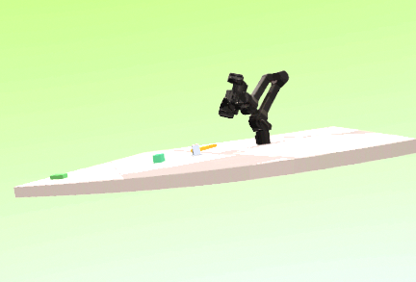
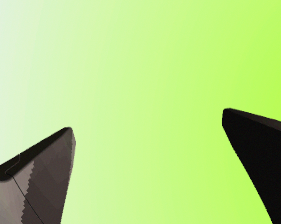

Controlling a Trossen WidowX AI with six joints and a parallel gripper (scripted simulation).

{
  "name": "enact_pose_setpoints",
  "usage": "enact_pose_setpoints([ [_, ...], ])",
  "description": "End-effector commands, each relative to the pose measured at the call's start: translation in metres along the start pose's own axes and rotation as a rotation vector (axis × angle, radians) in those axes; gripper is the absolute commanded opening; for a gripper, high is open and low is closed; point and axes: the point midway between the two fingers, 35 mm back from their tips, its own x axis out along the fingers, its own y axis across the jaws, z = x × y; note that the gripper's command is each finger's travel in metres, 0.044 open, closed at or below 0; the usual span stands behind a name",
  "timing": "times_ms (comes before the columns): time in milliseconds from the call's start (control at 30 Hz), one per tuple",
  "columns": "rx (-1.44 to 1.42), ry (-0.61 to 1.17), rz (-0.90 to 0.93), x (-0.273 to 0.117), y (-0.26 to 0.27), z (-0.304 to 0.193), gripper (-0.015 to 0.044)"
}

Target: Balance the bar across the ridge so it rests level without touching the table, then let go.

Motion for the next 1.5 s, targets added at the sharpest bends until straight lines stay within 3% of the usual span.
enact_pose_setpoints([
  [0,0.001,0.002,0.001,0.0,0.0,-0.001,0.0374],
  [100,0.015,0.027,0.021,0.001,0.003,-0.009,0.0315],
  [767,0.204,0.419,0.325,-0.012,0.05,-0.134,0.0315],
  [1467,0.372,0.804,0.668,-0.092,0.099,-0.232,0.0315],
])
